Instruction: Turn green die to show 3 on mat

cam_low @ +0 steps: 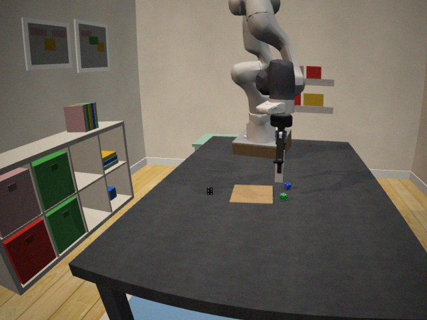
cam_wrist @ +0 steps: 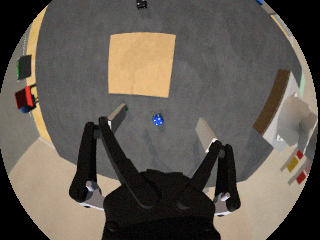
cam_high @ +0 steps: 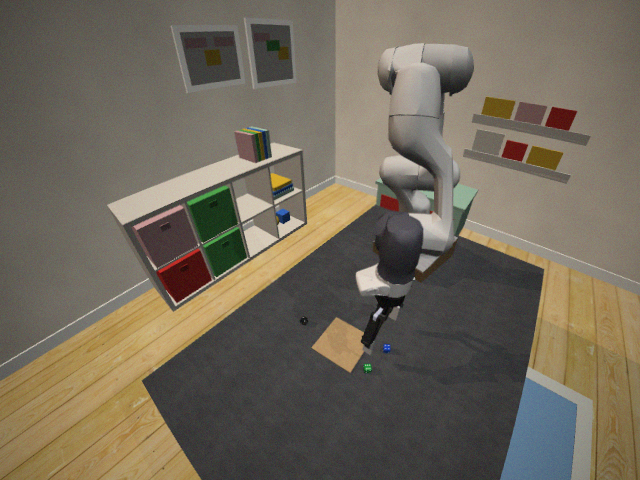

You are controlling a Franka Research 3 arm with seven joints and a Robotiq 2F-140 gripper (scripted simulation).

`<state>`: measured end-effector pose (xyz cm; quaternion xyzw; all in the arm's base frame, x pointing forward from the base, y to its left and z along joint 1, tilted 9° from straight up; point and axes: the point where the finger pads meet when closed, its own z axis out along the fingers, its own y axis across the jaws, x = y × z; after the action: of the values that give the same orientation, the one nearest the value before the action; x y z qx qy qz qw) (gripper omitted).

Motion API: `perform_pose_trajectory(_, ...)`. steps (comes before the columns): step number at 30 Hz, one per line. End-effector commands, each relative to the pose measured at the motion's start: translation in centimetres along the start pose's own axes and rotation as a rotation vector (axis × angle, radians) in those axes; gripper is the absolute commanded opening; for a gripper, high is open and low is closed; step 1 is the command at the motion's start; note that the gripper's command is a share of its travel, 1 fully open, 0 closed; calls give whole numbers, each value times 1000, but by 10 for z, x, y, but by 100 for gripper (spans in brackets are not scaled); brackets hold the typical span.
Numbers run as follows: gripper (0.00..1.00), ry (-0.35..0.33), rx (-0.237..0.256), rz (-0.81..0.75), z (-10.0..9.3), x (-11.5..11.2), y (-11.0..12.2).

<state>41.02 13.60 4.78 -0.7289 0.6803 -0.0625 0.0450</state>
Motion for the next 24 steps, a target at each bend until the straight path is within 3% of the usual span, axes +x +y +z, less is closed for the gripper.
perform_pose_trajectory(1,100,0,2,2,-3,-1,0)
perform_pose_trajectory(6,100,0,2,2,-13,-1,0)
perform_pose_trajectory(18,100,0,2,2,-88,-1,0)
perform_pose_trajectory(24,100,0,2,2,-95,-1,0)
